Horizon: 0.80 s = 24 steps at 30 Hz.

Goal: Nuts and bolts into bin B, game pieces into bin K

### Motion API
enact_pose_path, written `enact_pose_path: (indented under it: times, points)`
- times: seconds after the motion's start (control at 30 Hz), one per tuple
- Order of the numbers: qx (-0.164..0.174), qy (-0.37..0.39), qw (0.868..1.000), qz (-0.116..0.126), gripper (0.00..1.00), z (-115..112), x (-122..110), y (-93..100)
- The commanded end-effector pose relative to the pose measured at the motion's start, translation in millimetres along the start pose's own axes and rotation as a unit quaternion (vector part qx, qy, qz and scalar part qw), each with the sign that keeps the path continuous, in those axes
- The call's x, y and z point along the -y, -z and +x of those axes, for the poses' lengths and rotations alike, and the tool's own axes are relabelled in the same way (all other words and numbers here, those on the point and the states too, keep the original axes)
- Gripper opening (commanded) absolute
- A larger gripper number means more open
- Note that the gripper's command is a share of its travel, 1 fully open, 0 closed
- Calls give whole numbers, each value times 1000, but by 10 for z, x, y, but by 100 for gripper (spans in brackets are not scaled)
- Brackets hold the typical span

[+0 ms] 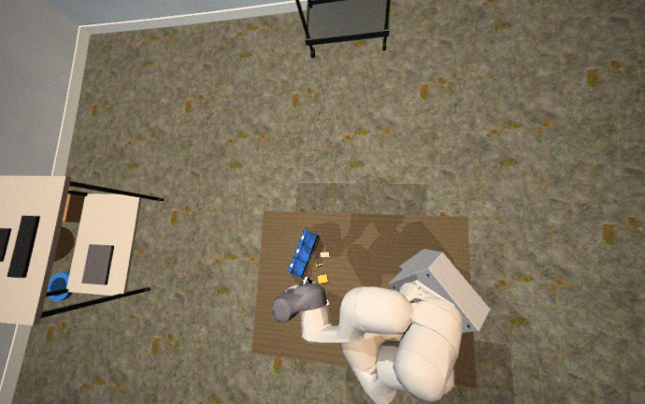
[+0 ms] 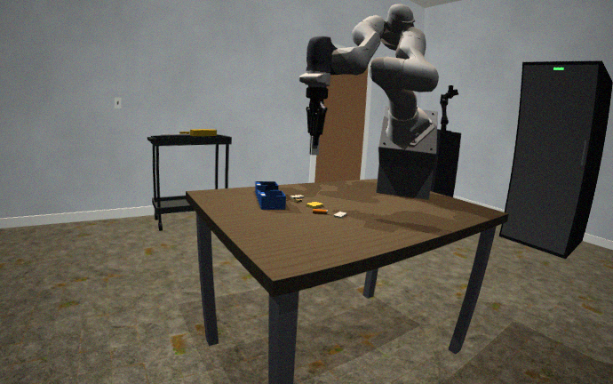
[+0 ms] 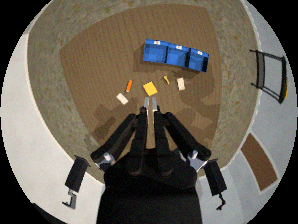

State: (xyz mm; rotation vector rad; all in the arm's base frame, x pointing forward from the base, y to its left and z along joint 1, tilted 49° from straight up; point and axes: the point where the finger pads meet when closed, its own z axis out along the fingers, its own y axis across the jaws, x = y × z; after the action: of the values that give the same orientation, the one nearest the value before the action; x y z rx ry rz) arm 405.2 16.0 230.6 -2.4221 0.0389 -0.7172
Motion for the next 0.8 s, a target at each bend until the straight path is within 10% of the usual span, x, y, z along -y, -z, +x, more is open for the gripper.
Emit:
enact_pose_path:
  times: [0.0, 0.53, 0.77]
  points:
    - [-9, 78, 997, 6, 5, -10, -22, -10]
    - [-9, 78, 997, 6, 5, -10, -22, -10]
    - [-10, -55, 998, 8, 5, 219, -425, -243]
